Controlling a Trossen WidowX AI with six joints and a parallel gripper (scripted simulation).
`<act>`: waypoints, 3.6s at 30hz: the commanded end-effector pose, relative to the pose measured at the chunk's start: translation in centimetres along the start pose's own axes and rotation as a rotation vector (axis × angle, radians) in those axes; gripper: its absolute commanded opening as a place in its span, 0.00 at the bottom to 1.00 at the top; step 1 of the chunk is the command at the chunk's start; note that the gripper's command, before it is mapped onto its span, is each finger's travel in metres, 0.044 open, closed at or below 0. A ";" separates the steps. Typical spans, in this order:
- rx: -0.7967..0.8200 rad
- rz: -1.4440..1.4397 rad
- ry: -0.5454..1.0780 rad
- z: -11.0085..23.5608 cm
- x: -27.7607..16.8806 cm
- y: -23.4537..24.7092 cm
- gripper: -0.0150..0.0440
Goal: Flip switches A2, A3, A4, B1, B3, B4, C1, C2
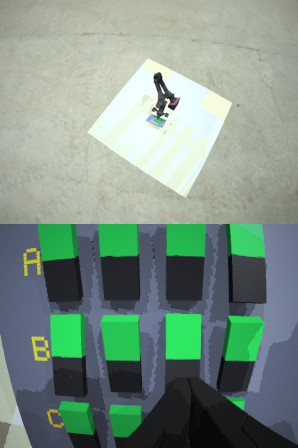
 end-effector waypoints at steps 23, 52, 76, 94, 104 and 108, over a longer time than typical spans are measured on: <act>0.005 0.003 -0.001 -0.4 0.0 0.1 0.25; 0.006 0.003 0.028 5.7 0.3 0.2 0.25; -0.001 0.003 0.051 2.3 2.5 -1.9 0.25; -0.002 0.003 0.050 0.3 2.5 -1.9 0.25; -0.003 0.003 0.050 -0.1 2.5 -1.9 0.25; -0.003 0.003 0.050 -0.1 2.5 -1.9 0.25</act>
Point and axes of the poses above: the point midway between the two fingers, 35 mm back from their tips, its own z axis back along the fingers, its own y axis across the jaws, x = y × z, the point moved 2 cm from there along z, back along the fingers, and after that the axes turned 8 degrees about -z, right-handed, at the moved point
